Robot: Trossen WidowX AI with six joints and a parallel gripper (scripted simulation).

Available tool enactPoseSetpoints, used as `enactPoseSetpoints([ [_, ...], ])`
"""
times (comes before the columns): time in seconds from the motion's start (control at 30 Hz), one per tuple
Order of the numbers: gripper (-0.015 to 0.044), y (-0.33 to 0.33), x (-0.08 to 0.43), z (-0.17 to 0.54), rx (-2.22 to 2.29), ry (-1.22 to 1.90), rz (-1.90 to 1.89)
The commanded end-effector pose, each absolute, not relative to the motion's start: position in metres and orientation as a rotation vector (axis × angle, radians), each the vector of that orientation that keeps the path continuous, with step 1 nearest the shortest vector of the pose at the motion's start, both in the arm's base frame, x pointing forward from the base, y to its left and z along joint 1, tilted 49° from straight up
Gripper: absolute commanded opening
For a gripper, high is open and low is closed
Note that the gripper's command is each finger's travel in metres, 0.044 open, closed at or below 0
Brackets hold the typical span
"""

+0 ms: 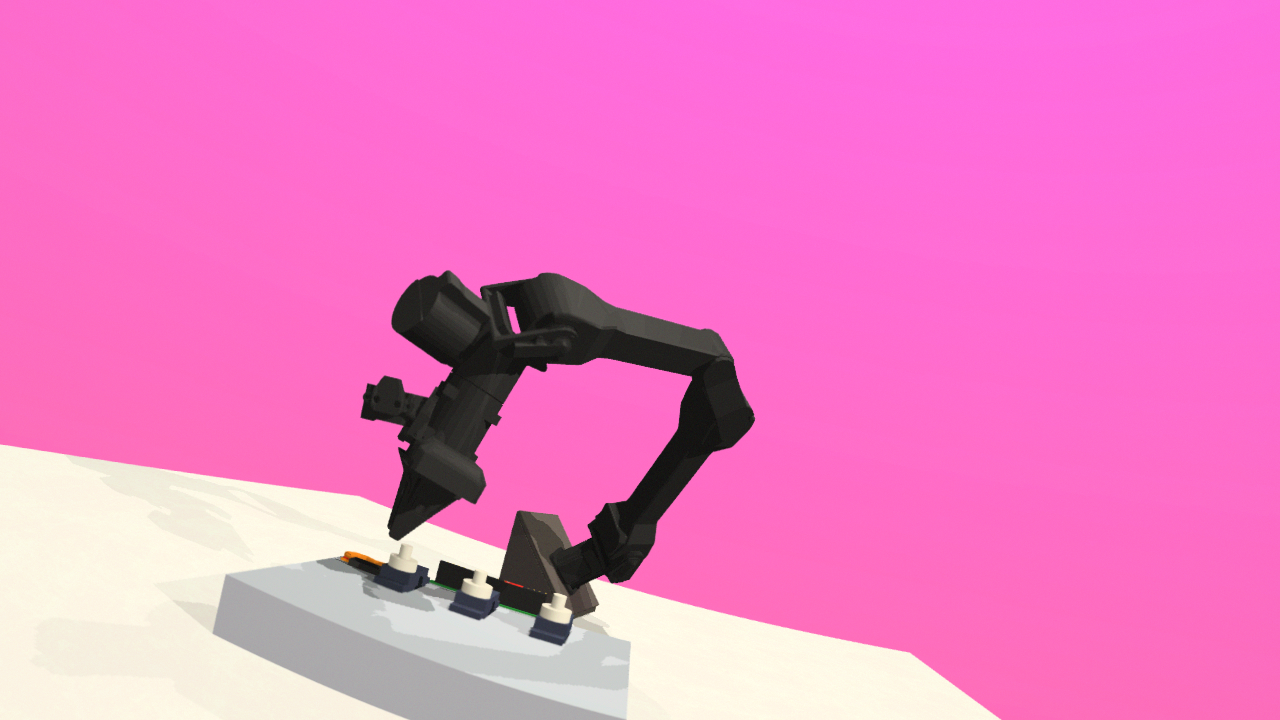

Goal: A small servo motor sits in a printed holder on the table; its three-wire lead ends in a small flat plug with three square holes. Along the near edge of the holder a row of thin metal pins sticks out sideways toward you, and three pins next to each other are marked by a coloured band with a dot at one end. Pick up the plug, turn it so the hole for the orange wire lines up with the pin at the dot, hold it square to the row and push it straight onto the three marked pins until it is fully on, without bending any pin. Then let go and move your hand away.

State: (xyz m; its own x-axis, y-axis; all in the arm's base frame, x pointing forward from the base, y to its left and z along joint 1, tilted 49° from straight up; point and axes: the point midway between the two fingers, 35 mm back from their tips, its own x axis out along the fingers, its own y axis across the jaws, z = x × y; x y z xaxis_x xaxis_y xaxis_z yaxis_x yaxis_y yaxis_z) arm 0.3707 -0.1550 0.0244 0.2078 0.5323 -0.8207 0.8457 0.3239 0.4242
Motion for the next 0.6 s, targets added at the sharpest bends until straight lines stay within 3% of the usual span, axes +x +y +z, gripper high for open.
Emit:
enactPoseSetpoints([
  [0.0, 0.0115, -0.166, 0.365, 0.013, 1.474, 1.503, -0.386],
  [0.57, 0.0115, -0.176, 0.348, -0.019, 1.78, 1.617, -0.468],
])
